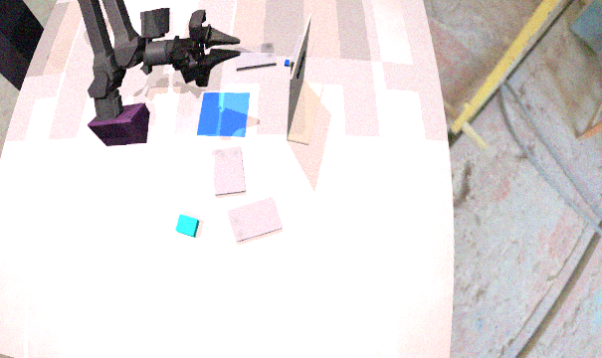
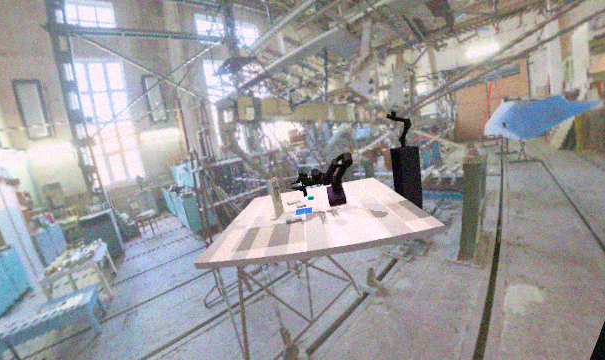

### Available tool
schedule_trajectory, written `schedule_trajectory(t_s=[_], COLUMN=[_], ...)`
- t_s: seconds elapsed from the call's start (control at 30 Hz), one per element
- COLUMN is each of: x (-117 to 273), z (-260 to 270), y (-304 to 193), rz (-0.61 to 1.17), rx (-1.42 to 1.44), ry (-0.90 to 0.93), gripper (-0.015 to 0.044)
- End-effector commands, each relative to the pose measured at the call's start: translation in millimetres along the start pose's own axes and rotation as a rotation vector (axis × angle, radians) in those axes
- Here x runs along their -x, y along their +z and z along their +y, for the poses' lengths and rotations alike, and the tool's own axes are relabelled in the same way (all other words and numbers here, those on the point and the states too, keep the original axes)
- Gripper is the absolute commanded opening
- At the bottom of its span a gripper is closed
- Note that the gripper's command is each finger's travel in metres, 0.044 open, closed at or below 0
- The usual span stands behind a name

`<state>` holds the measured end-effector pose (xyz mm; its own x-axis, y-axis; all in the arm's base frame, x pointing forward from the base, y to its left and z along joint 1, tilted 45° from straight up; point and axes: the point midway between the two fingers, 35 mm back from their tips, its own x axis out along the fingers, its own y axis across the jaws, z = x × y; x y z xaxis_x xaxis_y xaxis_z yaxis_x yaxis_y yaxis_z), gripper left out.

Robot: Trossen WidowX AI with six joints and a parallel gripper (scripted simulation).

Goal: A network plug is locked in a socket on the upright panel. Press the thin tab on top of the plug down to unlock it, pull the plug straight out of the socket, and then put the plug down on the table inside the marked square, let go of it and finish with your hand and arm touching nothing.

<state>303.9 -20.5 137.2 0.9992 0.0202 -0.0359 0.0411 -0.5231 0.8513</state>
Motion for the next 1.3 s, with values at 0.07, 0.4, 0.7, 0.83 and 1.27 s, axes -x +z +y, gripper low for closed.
schedule_trajectory(t_s=[0.07, 0.4, 0.7, 0.83, 1.27], x=[11, 8, -13, -23, -47], z=[-11, -11, -9, -9, -14], y=[7, 8, 12, 14, 23], rz=[-0.007, -0.006, 0.001, 0.004, 0.012], rx=[-0.208, -0.213, -0.209, -0.208, -0.203], ry=[-0.011, -0.01, 0.001, 0.006, 0.018], gripper=[0.0156, 0.0156, 0.0156, 0.0156, 0.0156])
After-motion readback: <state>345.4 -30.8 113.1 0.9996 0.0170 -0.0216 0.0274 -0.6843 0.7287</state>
